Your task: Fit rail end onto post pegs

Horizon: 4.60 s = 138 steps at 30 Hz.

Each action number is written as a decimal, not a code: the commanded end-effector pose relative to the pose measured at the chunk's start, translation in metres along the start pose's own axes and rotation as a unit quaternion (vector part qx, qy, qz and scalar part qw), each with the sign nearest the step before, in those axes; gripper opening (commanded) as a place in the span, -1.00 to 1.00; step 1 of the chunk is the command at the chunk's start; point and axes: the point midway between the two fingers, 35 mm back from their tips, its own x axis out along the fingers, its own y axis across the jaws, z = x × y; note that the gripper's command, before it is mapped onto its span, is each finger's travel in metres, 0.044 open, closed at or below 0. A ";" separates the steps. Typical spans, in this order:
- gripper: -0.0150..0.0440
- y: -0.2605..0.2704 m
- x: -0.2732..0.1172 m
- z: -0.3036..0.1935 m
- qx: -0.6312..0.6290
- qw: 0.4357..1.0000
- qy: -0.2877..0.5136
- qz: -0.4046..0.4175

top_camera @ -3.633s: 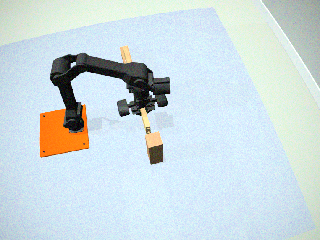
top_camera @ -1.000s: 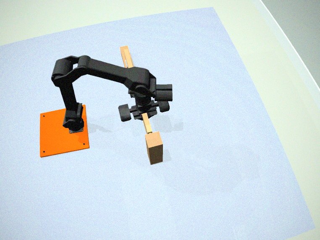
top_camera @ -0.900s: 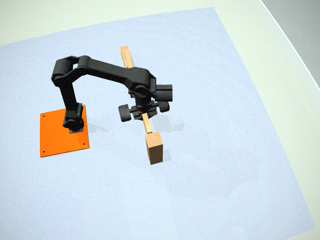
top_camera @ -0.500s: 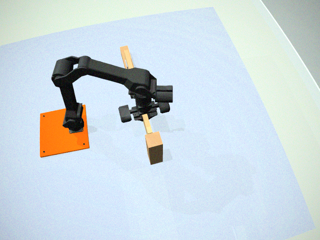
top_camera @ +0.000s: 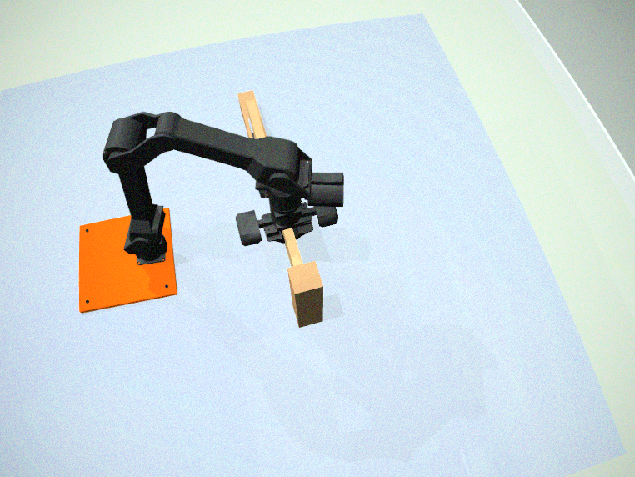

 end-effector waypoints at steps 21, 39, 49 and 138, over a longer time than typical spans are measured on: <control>-0.49 -0.002 -0.003 -0.009 -0.001 1.000 0.002 -0.005; -0.49 -0.002 -0.003 -0.015 -0.001 1.000 0.003 -0.005; -0.49 -0.002 -0.002 -0.018 -0.001 1.000 0.003 -0.005; 1.00 0.000 -0.015 -0.012 -0.001 1.000 0.000 -0.002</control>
